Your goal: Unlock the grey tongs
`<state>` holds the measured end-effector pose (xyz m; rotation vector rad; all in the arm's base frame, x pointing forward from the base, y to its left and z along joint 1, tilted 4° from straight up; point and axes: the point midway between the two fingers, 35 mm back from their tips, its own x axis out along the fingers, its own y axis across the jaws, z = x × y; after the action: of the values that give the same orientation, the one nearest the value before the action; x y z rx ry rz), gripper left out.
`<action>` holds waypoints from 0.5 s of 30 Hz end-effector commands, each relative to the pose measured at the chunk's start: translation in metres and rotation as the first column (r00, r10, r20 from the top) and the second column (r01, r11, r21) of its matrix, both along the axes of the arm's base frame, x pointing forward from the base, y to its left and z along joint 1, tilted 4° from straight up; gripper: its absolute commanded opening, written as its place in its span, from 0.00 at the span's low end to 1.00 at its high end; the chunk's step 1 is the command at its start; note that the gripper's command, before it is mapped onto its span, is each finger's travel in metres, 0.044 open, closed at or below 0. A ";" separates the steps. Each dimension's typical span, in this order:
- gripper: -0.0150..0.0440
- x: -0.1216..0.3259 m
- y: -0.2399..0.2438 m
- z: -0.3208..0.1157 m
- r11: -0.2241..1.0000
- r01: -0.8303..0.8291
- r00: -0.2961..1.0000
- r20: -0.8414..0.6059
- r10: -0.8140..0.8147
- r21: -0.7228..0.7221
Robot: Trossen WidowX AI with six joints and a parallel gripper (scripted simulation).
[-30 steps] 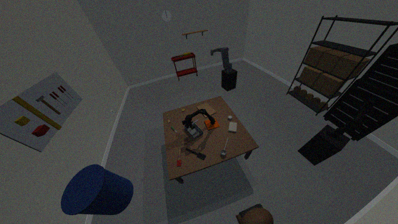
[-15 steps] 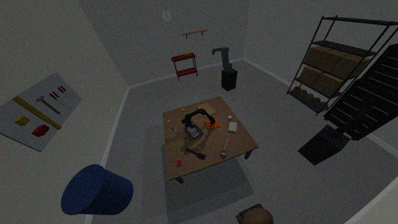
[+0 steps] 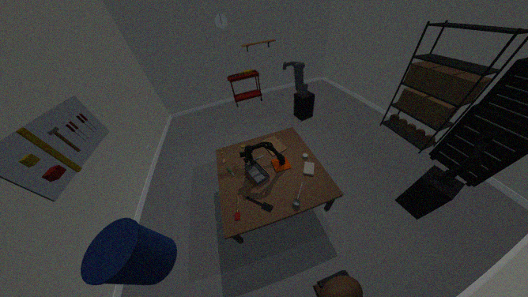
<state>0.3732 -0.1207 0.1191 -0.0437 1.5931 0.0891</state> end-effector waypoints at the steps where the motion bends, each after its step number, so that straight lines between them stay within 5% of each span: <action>1: 0.00 -0.008 -0.024 0.010 0.997 0.079 0.997 0.012 -0.079 -0.012; 15: 0.00 -0.057 -0.107 0.027 0.938 0.346 0.938 0.008 -0.346 -0.029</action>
<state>0.3272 -0.2124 0.1384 0.1777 1.5887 -0.1552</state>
